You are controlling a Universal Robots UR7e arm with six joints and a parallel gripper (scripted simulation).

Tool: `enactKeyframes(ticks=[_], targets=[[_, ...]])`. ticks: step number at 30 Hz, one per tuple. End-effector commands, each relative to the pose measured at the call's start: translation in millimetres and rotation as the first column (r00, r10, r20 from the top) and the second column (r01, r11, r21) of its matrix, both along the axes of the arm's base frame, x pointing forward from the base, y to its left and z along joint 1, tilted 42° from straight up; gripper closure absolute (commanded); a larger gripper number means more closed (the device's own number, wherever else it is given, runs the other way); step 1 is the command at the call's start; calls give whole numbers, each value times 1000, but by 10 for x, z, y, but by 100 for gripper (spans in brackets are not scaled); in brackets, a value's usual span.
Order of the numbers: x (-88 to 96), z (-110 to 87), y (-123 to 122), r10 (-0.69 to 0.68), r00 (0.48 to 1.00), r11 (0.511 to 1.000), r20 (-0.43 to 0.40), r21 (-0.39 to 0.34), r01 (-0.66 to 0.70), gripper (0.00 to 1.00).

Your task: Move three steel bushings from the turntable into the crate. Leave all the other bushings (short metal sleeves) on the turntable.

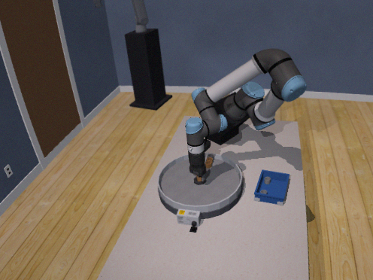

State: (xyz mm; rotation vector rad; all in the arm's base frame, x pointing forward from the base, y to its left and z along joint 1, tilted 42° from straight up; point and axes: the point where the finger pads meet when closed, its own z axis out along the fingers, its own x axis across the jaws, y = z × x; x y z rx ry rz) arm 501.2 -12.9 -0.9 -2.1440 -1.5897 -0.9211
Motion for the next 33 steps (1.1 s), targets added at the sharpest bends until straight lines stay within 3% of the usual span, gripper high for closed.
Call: enactKeyframes(ticks=[1, 33], targets=[[2, 3, -5, -1, 1000, 1000, 1, -1, 1, 58], [15, -27, 19, -1, 1000, 1000, 1, -1, 1, 58]])
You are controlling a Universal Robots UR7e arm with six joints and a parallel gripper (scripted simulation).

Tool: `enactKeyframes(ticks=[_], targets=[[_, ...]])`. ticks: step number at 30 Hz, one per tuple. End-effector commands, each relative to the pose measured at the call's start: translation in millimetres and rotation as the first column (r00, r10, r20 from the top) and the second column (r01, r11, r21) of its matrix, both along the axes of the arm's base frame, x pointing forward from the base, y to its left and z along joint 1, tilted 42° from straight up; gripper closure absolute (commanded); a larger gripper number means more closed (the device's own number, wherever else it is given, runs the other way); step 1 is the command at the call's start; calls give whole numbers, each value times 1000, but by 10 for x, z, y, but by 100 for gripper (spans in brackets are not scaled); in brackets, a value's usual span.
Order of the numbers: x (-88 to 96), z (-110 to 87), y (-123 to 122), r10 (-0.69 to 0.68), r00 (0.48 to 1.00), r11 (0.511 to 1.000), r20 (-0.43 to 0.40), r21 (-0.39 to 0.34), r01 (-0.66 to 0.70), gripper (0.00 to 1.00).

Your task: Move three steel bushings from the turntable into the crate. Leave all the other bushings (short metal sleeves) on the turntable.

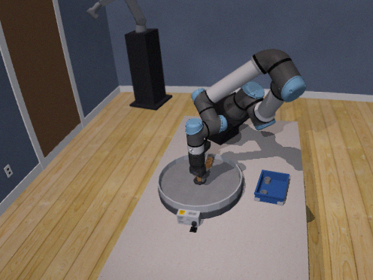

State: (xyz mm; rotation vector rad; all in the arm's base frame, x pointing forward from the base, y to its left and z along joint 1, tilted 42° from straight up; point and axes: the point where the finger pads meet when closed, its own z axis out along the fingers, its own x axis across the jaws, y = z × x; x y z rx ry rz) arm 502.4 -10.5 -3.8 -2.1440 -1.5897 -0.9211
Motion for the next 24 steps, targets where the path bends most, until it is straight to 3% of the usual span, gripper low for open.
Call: enactKeyframes(ticks=[1, 24], targets=[[3, 3, -5, -1, 1000, 1000, 1, -1, 1, 58], [-11, 36, -31, -1, 1000, 1000, 1, -1, 1, 58]])
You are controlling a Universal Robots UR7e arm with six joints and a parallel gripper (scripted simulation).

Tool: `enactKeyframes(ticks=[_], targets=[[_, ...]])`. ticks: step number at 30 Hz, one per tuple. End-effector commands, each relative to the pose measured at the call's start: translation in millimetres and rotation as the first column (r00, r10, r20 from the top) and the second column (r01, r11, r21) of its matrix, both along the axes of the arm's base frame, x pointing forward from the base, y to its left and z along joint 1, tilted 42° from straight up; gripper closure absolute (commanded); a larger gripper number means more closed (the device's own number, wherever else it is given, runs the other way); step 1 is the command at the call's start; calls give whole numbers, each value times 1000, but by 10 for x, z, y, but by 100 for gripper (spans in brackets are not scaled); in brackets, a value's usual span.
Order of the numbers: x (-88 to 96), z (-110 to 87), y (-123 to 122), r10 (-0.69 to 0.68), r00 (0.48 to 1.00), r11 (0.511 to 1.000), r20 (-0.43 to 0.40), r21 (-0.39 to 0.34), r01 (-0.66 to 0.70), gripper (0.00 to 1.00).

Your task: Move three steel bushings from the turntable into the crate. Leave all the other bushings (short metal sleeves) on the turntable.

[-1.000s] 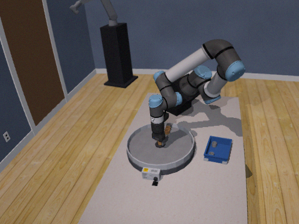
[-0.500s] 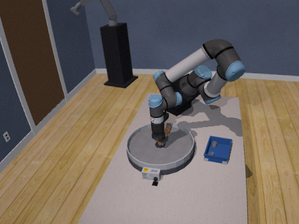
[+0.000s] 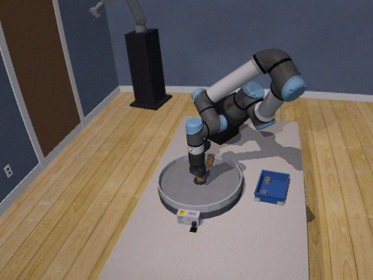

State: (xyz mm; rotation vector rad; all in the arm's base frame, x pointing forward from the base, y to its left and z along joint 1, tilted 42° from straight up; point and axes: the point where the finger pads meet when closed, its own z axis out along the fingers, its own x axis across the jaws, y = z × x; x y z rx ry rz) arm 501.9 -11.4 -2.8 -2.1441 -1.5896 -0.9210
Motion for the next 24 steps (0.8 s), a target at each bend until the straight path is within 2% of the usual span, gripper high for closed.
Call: enactKeyframes(ticks=[1, 24], targets=[[-10, 33, -29, -1, 1000, 1000, 1, -1, 1, 58], [-27, 74, -61, -1, 1000, 1000, 1, -1, 1, 58]])
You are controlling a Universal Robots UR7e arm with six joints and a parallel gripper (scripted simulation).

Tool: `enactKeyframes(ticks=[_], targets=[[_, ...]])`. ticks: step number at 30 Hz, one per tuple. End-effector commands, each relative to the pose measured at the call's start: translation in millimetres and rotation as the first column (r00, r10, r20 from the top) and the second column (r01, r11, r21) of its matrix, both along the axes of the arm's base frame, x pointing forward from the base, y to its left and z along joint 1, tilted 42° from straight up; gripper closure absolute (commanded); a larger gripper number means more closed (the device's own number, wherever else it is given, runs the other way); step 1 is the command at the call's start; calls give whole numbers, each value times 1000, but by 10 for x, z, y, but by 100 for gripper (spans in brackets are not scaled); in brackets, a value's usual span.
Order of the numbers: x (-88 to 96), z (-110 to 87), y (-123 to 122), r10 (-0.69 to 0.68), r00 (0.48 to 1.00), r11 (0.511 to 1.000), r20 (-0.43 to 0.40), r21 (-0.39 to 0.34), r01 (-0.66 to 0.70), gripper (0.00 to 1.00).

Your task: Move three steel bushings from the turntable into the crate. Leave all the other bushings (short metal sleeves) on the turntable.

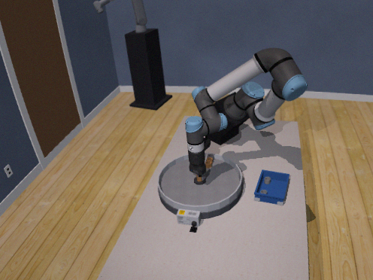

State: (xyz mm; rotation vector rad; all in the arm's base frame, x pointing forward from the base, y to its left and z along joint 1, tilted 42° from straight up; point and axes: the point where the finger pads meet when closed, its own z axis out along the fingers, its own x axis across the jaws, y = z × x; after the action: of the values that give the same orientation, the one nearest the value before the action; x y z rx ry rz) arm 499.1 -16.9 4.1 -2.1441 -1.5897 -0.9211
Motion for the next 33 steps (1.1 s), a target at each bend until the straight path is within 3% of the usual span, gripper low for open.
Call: enactKeyframes(ticks=[1, 33], targets=[[1, 5, -6, -1, 1000, 1000, 1, -1, 1, 58], [-32, 86, -72, -1, 1000, 1000, 1, -1, 1, 58]])
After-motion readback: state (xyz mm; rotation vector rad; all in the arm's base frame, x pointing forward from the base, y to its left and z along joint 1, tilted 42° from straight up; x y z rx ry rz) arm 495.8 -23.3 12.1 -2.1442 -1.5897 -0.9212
